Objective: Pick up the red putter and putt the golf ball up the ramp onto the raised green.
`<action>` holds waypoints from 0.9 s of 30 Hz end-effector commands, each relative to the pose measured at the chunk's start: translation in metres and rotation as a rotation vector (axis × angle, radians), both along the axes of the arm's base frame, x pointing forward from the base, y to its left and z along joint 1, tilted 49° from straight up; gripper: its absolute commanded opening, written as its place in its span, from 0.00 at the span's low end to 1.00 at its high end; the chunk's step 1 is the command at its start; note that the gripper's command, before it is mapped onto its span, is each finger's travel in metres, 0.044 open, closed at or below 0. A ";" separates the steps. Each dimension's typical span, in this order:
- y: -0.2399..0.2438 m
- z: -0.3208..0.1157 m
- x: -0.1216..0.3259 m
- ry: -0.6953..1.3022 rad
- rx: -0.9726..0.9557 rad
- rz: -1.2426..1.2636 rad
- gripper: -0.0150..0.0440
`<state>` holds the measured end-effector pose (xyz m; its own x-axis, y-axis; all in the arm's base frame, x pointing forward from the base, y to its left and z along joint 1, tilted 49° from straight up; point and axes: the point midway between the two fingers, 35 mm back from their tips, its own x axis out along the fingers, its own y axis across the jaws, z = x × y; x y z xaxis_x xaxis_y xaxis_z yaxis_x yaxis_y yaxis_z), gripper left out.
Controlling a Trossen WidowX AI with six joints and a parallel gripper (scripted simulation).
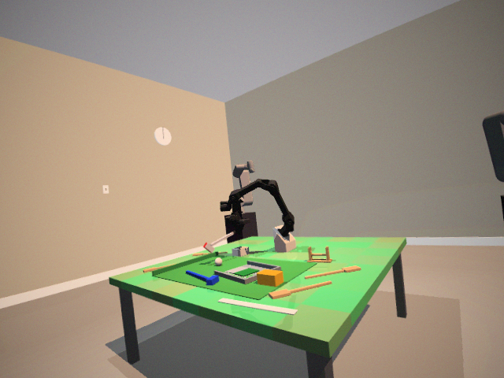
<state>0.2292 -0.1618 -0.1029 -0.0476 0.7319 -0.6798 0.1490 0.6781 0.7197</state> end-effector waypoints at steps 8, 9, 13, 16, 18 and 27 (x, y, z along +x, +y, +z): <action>0.026 -0.023 -0.002 0.005 0.007 -0.009 0.25; 0.027 -0.023 -0.002 0.005 0.007 -0.009 0.25; 0.030 -0.026 -0.002 0.005 0.007 -0.009 0.25; 0.033 -0.030 -0.002 0.005 0.007 -0.009 0.25; 0.036 -0.032 -0.002 0.005 0.007 -0.009 0.25; 0.047 -0.041 -0.003 0.005 0.008 -0.009 0.25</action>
